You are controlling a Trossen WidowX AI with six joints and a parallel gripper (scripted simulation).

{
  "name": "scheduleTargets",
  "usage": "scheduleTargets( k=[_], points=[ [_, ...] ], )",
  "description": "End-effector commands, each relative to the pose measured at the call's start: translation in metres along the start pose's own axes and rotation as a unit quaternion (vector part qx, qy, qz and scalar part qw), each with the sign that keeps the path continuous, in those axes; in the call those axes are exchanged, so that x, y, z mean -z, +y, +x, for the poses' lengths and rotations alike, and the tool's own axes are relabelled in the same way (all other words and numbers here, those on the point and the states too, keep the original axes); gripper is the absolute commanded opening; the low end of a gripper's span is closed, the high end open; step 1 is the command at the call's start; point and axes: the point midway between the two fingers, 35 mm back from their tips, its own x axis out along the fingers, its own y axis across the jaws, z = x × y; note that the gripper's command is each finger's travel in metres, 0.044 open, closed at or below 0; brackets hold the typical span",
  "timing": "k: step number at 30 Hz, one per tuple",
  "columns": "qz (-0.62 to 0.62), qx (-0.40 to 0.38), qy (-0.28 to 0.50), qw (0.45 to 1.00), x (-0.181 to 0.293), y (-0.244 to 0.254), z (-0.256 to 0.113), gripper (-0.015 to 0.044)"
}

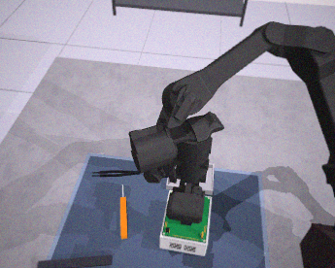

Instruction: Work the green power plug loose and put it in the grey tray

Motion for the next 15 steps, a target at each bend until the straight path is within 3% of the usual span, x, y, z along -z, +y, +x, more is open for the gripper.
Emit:
scheduleTargets(
  k=[1,6,15],
  points=[
    [-0.007,0.043,-0.019,0.999,-0.001,0.011,-0.018,0.0],
    [-0.007,0.032,-0.019,0.999,-0.001,0.009,-0.018,0.0],
    [-0.009,-0.081,-0.018,0.997,-0.002,-0.01,-0.019,0.0]
  ],
)
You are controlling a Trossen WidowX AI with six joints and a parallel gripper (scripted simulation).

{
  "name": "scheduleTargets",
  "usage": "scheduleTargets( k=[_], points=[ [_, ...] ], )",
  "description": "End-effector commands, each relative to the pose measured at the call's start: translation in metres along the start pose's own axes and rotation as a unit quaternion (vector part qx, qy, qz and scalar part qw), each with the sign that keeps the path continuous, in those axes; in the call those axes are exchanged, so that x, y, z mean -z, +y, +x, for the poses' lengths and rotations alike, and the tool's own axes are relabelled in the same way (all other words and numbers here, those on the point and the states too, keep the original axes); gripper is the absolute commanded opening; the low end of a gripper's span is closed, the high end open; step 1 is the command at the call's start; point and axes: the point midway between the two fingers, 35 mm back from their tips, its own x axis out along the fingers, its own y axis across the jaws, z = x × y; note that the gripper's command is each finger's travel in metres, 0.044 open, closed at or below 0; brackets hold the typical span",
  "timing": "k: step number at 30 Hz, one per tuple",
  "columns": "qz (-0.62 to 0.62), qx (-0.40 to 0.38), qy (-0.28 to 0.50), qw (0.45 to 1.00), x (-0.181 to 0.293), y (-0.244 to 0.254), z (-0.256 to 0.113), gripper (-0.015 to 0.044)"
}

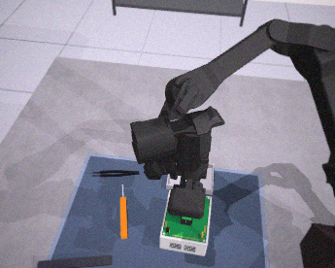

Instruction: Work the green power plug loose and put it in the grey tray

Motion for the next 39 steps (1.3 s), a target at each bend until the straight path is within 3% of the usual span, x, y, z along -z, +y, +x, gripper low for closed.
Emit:
scheduleTargets(
  k=[1,10,20,29,39],
  points=[
    [-0.001,-0.055,-0.018,0.998,-0.001,-0.008,-0.017,0.0],
    [0.0,0.01,-0.018,1.0,-0.001,0.004,-0.018,0.0],
    [0.0,0.01,-0.018,1.0,0.0,0.004,-0.026,0.0],
    [0.0,0.011,-0.018,1.0,-0.002,0.003,0.005,0.0],
    [0.0,0.011,-0.018,1.0,-0.002,0.003,0.005,0.0251]
  ],
)
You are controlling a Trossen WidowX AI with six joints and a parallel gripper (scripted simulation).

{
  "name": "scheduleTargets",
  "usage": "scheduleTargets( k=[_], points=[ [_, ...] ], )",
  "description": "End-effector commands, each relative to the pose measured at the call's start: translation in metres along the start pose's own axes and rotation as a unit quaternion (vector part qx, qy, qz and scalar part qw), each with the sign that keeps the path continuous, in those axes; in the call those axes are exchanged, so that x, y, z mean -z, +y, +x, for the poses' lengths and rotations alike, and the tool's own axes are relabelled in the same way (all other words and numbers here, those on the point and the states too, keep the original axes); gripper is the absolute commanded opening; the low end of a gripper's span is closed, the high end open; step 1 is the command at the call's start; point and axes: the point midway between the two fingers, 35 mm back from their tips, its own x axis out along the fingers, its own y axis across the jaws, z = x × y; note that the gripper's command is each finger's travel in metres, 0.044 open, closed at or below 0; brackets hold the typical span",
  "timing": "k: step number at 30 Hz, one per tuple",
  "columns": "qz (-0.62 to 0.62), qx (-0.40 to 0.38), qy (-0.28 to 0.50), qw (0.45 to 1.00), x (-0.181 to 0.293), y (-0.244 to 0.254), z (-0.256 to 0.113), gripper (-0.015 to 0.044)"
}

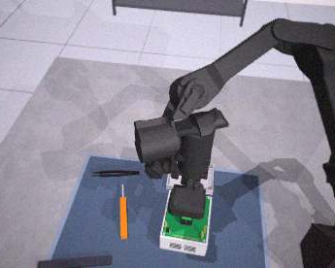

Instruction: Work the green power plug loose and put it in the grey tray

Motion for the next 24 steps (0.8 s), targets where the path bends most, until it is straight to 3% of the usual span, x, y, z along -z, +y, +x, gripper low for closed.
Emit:
scheduleTargets(
  k=[1,19,24],
  points=[
    [0.002,0.0,-0.002,1.0,-0.002,0.001,0.003,0.0251],
    [0.002,0.001,-0.002,1.0,-0.002,0.001,0.018,0.0251],
    [0.002,0.001,-0.002,1.0,-0.002,0.001,0.018,0.0119]
  ],
)
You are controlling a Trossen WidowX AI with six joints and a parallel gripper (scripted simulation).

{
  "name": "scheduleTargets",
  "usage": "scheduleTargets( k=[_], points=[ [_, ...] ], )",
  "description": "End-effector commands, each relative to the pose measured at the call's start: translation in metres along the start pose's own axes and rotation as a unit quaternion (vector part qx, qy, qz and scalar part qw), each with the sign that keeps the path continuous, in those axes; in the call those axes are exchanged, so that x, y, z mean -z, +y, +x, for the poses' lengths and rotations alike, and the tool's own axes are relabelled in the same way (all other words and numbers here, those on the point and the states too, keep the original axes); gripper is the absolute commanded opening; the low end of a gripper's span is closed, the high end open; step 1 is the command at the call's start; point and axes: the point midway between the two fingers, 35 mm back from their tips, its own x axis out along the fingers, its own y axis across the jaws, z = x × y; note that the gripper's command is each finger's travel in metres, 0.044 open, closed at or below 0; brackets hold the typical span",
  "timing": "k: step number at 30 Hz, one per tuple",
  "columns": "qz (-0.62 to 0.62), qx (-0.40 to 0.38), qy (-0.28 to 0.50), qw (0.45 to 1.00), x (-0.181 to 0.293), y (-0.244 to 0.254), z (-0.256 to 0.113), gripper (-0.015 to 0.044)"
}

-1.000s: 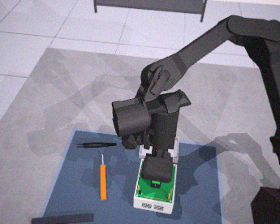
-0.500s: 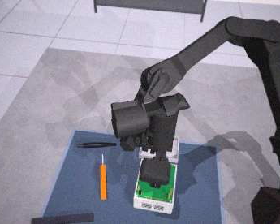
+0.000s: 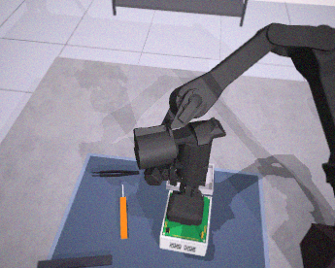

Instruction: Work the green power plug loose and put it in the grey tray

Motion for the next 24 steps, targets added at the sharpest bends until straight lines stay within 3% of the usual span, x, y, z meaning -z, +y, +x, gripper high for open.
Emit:
scheduleTargets(
  k=[1,5,24],
  points=[
    [-0.002,0.0,-0.002,1.0,-0.001,0.001,0.0,0.0093],
    [-0.002,0.0,-0.002,1.0,-0.001,0.001,0.0,0.0],
    [-0.002,0.032,-0.002,0.999,0.0,0.006,-0.019,0.0]
  ],
)
